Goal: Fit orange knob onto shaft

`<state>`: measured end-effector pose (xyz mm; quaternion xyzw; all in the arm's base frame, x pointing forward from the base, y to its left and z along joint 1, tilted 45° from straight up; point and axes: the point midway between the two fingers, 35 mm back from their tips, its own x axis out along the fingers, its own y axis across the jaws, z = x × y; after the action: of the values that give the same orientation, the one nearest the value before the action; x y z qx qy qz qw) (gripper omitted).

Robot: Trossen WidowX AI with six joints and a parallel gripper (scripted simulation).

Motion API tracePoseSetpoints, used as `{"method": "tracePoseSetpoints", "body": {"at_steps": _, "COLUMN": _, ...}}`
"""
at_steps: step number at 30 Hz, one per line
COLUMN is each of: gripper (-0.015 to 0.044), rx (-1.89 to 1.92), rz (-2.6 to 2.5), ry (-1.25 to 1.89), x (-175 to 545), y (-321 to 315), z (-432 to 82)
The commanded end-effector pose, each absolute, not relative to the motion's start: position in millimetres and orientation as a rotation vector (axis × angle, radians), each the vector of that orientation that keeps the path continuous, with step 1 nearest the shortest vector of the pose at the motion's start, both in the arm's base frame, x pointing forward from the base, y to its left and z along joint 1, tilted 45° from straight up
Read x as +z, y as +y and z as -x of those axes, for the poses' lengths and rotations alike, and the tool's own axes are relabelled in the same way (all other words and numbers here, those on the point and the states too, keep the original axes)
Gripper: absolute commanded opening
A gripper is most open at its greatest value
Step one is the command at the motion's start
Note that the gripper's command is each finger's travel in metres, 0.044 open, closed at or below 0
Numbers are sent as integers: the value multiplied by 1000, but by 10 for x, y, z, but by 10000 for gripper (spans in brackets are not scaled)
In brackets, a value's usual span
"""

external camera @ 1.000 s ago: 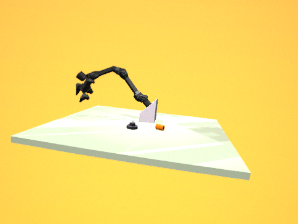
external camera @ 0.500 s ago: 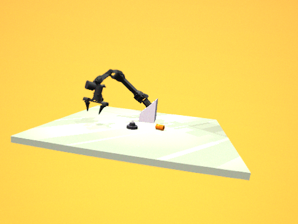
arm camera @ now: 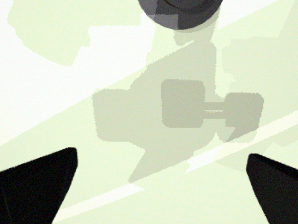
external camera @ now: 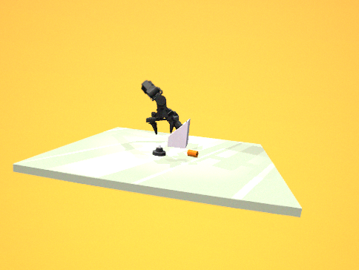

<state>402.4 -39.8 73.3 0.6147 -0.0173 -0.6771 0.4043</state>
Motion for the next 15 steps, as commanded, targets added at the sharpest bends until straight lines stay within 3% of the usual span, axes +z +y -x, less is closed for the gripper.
{"method": "tracePoseSetpoints", "body": {"at_steps": 1, "gripper": 440, "rx": -1733, "rz": -1401, "ry": 96, "x": 368, "y": 165, "z": -3802}}
{"method": "tracePoseSetpoints", "body": {"at_steps": 9, "gripper": 440, "rx": -1697, "rz": -991, "ry": 290, "x": -253, "y": 1180, "z": -2960}}
{"method": "tracePoseSetpoints", "body": {"at_steps": 15, "gripper": 440, "rx": -1690, "rz": -957, "ry": 298, "x": -310, "y": 1217, "z": -2883}}
